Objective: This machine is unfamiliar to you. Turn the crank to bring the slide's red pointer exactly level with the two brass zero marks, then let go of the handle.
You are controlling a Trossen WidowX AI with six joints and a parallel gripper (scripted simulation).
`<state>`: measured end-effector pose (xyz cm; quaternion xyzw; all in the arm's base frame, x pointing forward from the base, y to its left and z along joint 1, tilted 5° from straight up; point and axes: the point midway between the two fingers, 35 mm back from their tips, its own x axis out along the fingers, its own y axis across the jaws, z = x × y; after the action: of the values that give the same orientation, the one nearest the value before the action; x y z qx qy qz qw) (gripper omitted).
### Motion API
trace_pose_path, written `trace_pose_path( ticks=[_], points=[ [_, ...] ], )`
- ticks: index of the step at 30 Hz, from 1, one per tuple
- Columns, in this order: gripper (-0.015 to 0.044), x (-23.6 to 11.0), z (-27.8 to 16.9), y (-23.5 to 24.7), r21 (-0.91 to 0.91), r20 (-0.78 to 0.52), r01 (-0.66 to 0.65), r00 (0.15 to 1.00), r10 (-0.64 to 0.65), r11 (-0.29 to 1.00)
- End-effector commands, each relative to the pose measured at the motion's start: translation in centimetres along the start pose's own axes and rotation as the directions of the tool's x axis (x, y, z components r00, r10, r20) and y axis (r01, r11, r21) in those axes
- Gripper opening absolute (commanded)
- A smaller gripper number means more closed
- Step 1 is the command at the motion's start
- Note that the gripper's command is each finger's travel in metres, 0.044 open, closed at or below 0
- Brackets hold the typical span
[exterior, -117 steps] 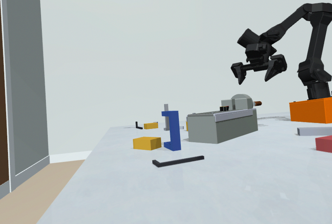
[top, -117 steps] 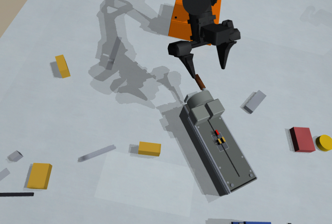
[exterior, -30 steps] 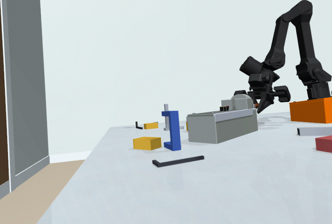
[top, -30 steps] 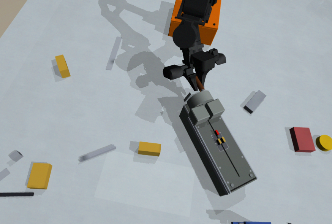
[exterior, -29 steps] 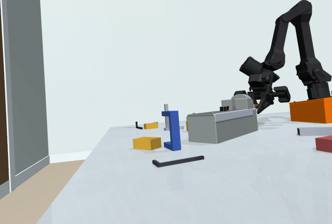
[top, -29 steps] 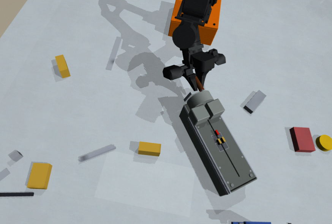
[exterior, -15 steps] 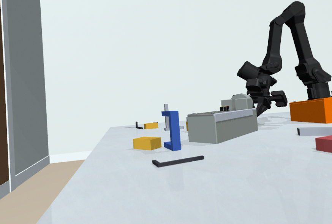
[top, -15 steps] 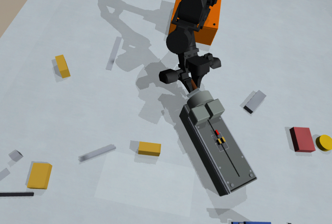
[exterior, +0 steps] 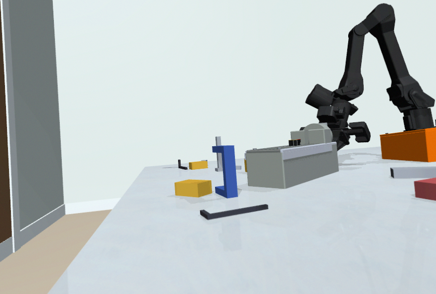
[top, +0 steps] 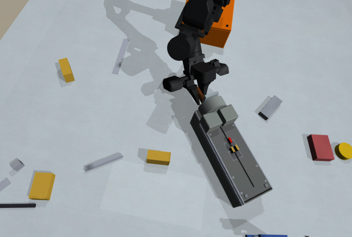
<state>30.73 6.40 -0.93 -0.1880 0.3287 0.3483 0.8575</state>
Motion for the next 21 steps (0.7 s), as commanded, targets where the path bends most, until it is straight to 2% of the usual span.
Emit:
trace_pose_path(
  ticks=[1, 21],
  points=[
    [0.0000, 0.0, 0.0, -0.7, -0.003, -0.002, 0.004, 1.000, -0.004, 1.000],
    [0.0000, -0.3, 0.4, -1.8, -0.004, -0.002, 0.005, 1.000, -0.005, 1.000]
  ],
)
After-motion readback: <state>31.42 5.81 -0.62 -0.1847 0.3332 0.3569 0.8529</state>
